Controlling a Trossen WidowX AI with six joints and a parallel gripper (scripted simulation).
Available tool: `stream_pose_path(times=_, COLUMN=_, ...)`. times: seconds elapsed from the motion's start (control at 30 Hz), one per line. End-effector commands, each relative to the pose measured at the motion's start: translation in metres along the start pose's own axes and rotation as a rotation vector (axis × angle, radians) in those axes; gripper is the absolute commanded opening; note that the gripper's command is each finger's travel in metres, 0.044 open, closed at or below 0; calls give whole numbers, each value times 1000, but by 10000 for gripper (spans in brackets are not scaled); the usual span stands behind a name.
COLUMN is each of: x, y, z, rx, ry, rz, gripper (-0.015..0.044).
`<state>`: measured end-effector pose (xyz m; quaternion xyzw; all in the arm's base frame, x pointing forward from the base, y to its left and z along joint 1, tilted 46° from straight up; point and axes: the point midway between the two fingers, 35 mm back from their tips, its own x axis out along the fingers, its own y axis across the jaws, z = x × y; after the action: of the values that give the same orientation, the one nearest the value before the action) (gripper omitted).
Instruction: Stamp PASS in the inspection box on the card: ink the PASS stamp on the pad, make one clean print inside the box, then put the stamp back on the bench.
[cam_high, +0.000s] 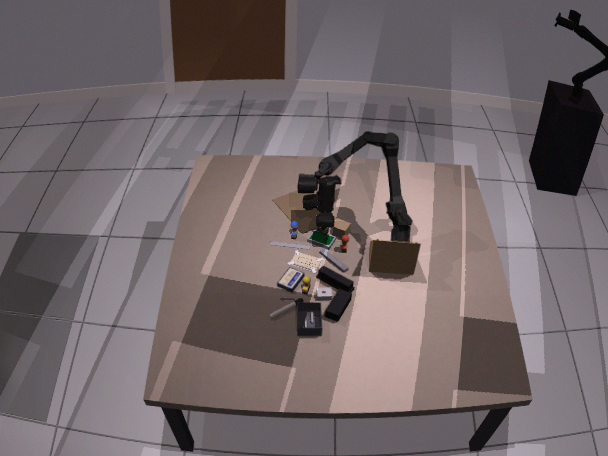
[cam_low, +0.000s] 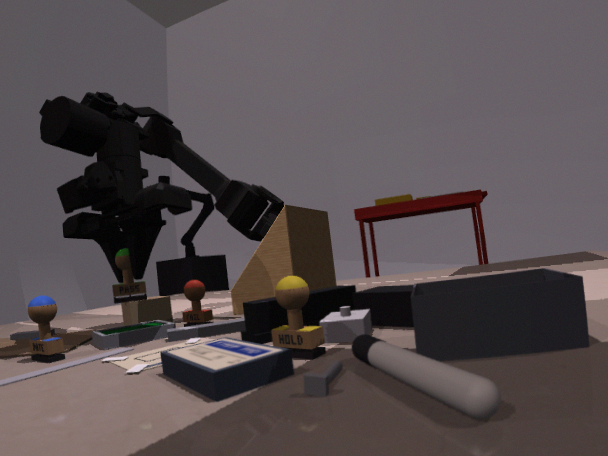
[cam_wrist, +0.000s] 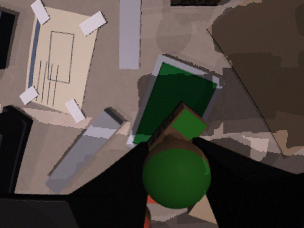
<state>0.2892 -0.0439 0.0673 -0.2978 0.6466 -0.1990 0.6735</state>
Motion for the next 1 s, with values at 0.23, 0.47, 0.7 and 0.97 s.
stream_pose_path(times=0.23, x=-19, y=1, z=1, rx=4, ry=-7, rz=-1, gripper=0)
stream_pose_path(times=0.47, x=-21, y=12, z=12, rx=-53, ry=-3, rz=4, gripper=0)
stream_pose_path(times=0.7, x=-20, y=37, z=31, rx=-170, ry=4, rz=11, gripper=0)
stream_pose_path(times=0.97, x=-17, y=69, z=49, rx=-302, ry=14, rz=17, gripper=0)
